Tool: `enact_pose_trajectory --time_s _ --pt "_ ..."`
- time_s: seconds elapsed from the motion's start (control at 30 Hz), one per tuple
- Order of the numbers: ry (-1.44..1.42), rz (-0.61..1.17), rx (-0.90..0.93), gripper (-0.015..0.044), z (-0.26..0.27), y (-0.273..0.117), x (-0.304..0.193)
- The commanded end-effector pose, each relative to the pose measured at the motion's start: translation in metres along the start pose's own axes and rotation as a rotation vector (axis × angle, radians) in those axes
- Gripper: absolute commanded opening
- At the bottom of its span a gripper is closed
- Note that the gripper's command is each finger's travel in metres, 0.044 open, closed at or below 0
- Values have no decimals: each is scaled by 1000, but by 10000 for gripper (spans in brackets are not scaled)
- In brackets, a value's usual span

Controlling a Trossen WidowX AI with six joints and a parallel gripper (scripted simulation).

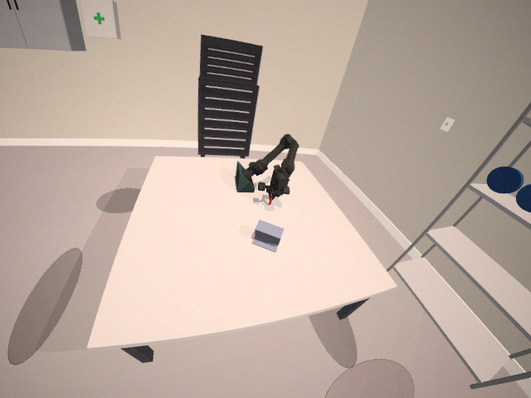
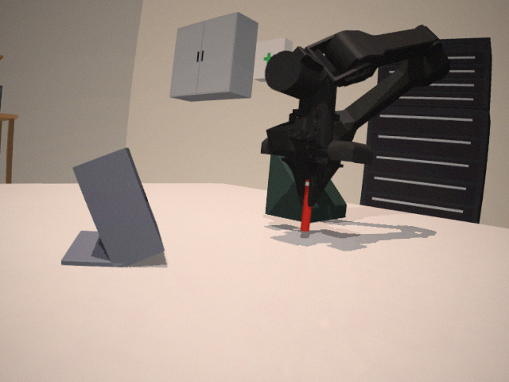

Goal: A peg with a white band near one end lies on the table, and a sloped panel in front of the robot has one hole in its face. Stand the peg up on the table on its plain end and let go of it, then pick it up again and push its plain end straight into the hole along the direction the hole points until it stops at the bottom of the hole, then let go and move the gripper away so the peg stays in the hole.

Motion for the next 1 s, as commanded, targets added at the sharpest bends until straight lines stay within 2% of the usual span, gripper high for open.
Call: enact_pose_trajectory --time_s 0.0,0.57,0.97 --pt "-1 1 -7 0 -2 -11 2" --pt "2 4 4 0 -3 -64 5" --pt "-38 7 -77 0 -10 -58 7"
Point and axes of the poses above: the point midway between the two fingers, 35 mm back from their tips, its own y axis out along the fingers, its own z axis across the jaws, x = y × z, the point moved 2 cm from there along -y, back along the fingers, and after that the axes turned 9 degrees about -y, right-handed, at the moved point
